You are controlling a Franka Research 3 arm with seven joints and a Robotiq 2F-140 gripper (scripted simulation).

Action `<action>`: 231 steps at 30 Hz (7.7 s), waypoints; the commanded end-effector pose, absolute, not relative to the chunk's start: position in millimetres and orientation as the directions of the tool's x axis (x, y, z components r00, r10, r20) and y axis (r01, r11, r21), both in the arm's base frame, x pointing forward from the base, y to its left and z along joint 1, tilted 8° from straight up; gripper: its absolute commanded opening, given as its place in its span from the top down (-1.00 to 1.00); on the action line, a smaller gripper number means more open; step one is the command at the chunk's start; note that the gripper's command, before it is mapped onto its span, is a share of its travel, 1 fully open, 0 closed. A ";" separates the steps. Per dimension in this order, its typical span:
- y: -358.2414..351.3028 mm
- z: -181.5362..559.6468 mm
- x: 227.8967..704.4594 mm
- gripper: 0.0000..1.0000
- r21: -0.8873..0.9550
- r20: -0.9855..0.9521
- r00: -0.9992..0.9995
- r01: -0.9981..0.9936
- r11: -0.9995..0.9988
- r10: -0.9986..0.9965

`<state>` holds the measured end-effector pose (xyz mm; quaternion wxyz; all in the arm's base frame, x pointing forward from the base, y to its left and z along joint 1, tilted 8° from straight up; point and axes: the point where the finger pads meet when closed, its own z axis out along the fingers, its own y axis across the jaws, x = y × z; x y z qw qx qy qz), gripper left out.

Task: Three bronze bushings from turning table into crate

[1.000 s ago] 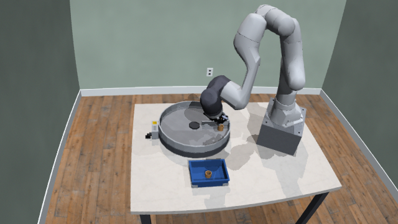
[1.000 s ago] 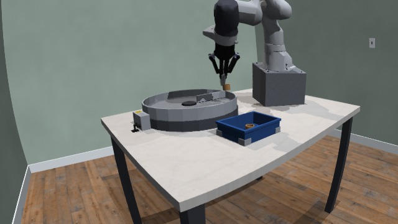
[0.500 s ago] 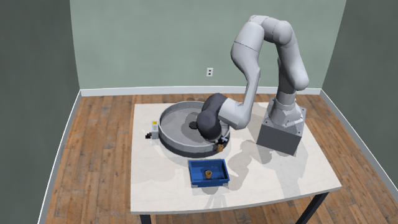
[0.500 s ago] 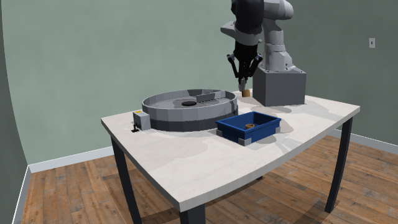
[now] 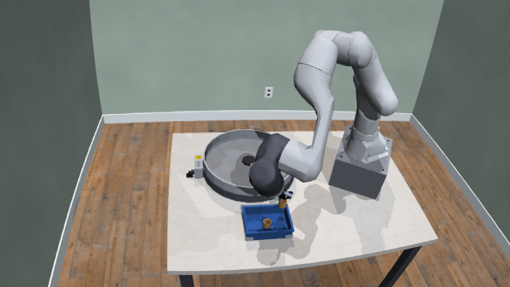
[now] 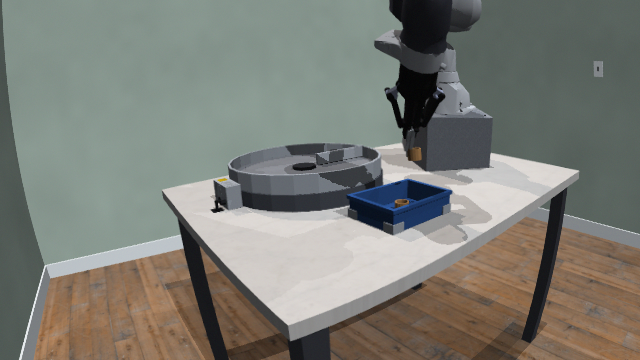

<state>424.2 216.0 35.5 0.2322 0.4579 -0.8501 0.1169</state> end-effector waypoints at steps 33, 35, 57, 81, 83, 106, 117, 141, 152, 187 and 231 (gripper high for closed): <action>224.3 39.0 423.0 1.00 0.001 0.523 -0.498 -0.811 0.585 -0.692; 224.3 39.0 423.0 1.00 0.001 0.523 -0.498 -0.811 0.585 -0.692; 226.9 17.6 425.0 1.00 0.001 0.523 -0.498 -0.811 0.585 -0.692; 231.6 -20.8 428.5 1.00 0.001 0.523 -0.498 -0.811 0.585 -0.692; 231.6 -20.8 428.5 1.00 0.001 0.523 -0.498 -0.811 0.585 -0.692; 231.6 -20.7 428.7 1.00 0.001 0.523 -0.498 -0.811 0.585 -0.692; 231.9 -20.4 431.8 1.00 0.001 0.523 -0.498 -0.811 0.585 -0.692; 231.9 -20.4 431.8 1.00 0.001 0.523 -0.498 -0.811 0.585 -0.692; 230.9 -20.7 430.5 1.00 0.001 0.523 -0.498 -0.811 0.585 -0.692; 230.3 -20.8 429.7 1.00 0.001 0.523 -0.498 -0.811 0.585 -0.692; 235.4 -60.7 434.1 1.00 0.001 0.523 -0.498 -0.811 0.585 -0.692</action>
